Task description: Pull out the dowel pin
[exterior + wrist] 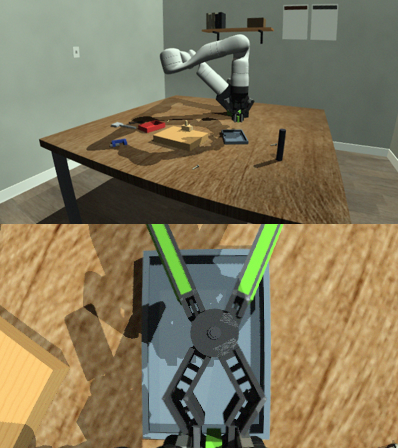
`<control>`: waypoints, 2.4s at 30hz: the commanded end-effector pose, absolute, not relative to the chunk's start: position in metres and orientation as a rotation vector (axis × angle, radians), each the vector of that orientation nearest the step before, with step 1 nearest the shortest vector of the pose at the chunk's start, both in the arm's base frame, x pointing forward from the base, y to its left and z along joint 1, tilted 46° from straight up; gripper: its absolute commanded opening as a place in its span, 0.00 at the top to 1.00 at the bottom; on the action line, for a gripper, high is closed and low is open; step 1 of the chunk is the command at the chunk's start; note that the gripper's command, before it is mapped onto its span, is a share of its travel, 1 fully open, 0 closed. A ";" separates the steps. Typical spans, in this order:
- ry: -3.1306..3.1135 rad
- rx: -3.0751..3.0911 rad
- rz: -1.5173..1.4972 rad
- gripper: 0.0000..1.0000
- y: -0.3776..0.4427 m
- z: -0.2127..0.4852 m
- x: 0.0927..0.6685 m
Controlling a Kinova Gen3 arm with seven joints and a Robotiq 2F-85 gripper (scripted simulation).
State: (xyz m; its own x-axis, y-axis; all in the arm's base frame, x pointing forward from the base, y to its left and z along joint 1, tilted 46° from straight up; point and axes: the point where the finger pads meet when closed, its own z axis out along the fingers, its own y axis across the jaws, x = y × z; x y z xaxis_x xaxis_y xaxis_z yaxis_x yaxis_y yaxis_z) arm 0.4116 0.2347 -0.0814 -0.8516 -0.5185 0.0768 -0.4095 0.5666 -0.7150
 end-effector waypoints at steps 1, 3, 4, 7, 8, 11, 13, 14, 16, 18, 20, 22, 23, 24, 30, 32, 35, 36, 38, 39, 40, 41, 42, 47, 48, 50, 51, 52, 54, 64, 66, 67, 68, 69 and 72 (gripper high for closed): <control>2.652 -0.790 -1.153 0.90 0.236 -0.081 0.412; 2.652 -0.787 -1.152 0.90 0.235 -0.080 0.412; 2.652 -0.785 -1.152 0.90 0.235 -0.080 0.412; 2.653 -0.781 -1.151 0.90 0.235 -0.080 0.412; 2.653 -0.781 -1.151 0.90 0.235 -0.080 0.412; 2.654 -0.771 -1.149 0.90 0.235 -0.079 0.413; 2.654 -0.763 -1.147 0.90 0.235 -0.079 0.413; 2.655 -0.758 -1.146 0.90 0.234 -0.078 0.414; 2.656 -0.747 -1.143 0.90 0.234 -0.077 0.414; 2.657 -0.734 -1.140 0.90 0.233 -0.076 0.415; 2.658 -0.719 -1.137 0.90 0.233 -0.075 0.416; 2.659 -0.701 -1.133 0.90 0.232 -0.074 0.417; 2.660 -0.692 -1.131 0.90 0.232 -0.073 0.418; 2.660 -0.692 -1.131 0.90 0.232 -0.073 0.418; 2.663 -0.636 -1.118 0.90 0.229 -0.069 0.421; 2.664 -0.610 -1.111 0.90 0.228 -0.067 0.423; 2.665 -0.566 -1.101 0.90 0.226 -0.064 0.426; 2.666 -0.550 -1.097 0.90 0.226 -0.062 0.427; 2.666 -0.517 -1.089 0.90 0.224 -0.060 0.429; 2.666 -0.500 -1.085 0.90 0.223 -0.059 0.430; 2.666 -0.482 -1.081 0.90 0.223 -0.057 0.431; 2.666 -0.482 -1.081 0.90 0.223 -0.057 0.431; 2.666 -0.482 -1.081 0.90 0.223 -0.057 0.431; 2.664 -0.385 -1.057 0.90 0.218 -0.050 0.436; 2.663 -0.364 -1.052 0.90 0.217 -0.048 0.438; 2.661 -0.320 -1.041 0.90 0.215 -0.045 0.440; 2.659 -0.298 -1.035 0.90 0.214 -0.043 0.441; 2.658 -0.275 -1.029 0.90 0.212 -0.041 0.443; 2.654 -0.228 -1.017 0.90 0.210 -0.037 0.445; 2.628 -0.026 -0.963 0.90 0.199 -0.021 0.457; 2.619 0.028 -0.948 0.90 0.196 -0.016 0.460; 2.614 0.055 -0.940 0.90 0.194 -0.014 0.461; 2.609 0.082 -0.932 0.90 0.192 -0.012 0.463; 2.603 0.109 -0.924 0.90 0.190 -0.010 0.464; 2.584 0.193 -0.900 0.90 0.185 -0.003 0.468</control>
